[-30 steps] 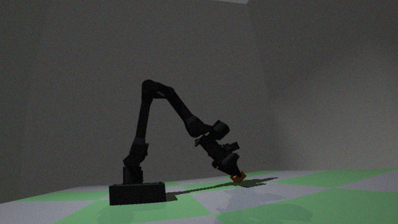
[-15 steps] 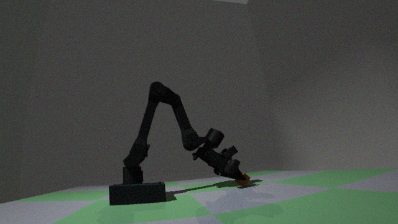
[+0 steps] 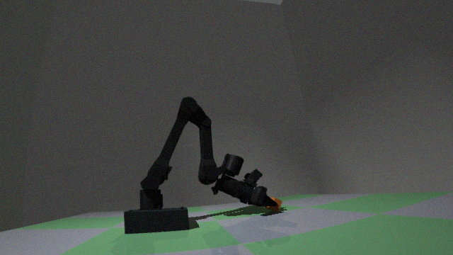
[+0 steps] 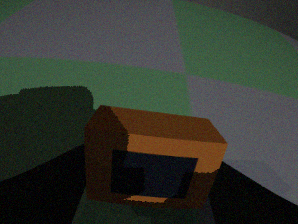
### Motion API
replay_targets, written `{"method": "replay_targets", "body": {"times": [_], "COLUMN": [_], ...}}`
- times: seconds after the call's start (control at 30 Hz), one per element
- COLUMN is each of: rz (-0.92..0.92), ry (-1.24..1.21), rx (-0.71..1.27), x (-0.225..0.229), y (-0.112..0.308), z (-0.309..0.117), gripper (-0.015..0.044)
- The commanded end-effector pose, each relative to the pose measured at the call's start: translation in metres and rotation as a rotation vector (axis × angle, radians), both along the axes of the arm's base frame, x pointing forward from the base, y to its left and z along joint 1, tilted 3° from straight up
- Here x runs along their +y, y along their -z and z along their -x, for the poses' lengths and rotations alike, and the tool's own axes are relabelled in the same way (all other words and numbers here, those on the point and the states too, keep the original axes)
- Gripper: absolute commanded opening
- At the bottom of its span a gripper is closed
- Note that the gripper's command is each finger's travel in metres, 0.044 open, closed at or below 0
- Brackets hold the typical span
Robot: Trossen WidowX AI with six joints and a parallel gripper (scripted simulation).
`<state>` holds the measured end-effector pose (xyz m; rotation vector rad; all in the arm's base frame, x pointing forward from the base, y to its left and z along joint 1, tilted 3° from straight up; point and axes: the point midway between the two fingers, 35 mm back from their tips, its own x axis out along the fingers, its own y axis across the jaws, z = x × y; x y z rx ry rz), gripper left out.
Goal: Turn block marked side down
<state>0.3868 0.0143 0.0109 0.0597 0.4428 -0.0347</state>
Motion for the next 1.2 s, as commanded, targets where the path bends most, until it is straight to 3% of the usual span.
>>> {"method": "replay_targets", "body": {"times": [0.0, 0.67, 1.17], "rz": [0.0, 0.001, 0.001], "ry": [0.006, 0.009, 0.009], "rx": [-0.035, -0.085, -0.085], "x": [-0.0001, -0.0003, -0.0003], "y": [0.0022, -0.0015, -0.0015], "z": [0.0072, 0.0103, 0.0103], "gripper": [0.0, 0.0, 0.0394]}}
